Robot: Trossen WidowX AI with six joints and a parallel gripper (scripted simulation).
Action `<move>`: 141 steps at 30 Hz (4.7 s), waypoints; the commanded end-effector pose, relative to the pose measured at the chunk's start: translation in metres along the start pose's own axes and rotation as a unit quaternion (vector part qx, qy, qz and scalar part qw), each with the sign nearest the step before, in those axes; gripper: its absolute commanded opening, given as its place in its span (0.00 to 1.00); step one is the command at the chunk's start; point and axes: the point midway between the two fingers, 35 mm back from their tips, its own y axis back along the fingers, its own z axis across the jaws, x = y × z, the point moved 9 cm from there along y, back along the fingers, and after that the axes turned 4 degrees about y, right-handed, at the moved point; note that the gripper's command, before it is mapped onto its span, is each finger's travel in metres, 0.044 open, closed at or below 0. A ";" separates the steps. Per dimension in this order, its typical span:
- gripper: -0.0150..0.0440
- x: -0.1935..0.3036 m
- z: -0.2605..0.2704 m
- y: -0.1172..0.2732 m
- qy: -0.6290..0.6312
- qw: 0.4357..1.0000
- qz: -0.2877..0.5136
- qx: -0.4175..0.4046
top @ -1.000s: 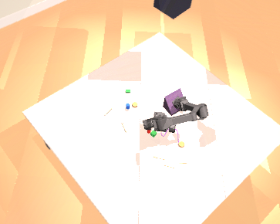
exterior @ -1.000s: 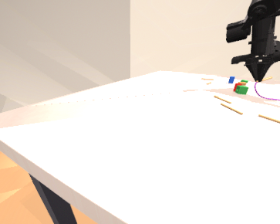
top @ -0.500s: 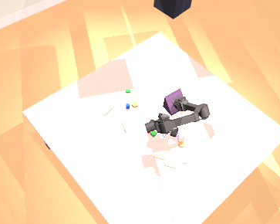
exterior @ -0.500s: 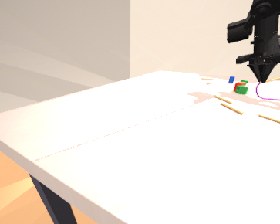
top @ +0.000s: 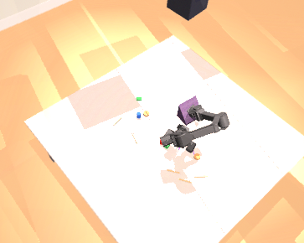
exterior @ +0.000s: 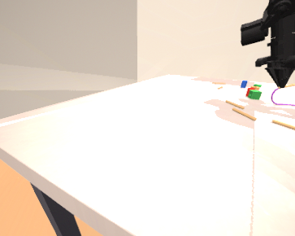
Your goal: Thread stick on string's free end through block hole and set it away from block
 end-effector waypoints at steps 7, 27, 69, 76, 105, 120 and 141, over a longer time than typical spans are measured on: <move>0.25 0.001 -0.008 0.001 -0.034 0.999 -0.003 0.000; 0.25 0.015 -0.001 0.007 -0.026 1.000 0.011 -0.004; 0.25 0.055 0.013 0.024 -0.028 0.998 0.052 -0.014; 0.25 0.061 0.015 0.027 -0.029 0.998 0.059 -0.015; 0.25 0.089 0.025 0.037 -0.031 0.995 0.088 -0.019; 0.25 0.103 0.030 0.043 -0.032 0.994 0.103 -0.020; 0.25 0.123 0.038 0.049 -0.033 0.991 0.125 -0.021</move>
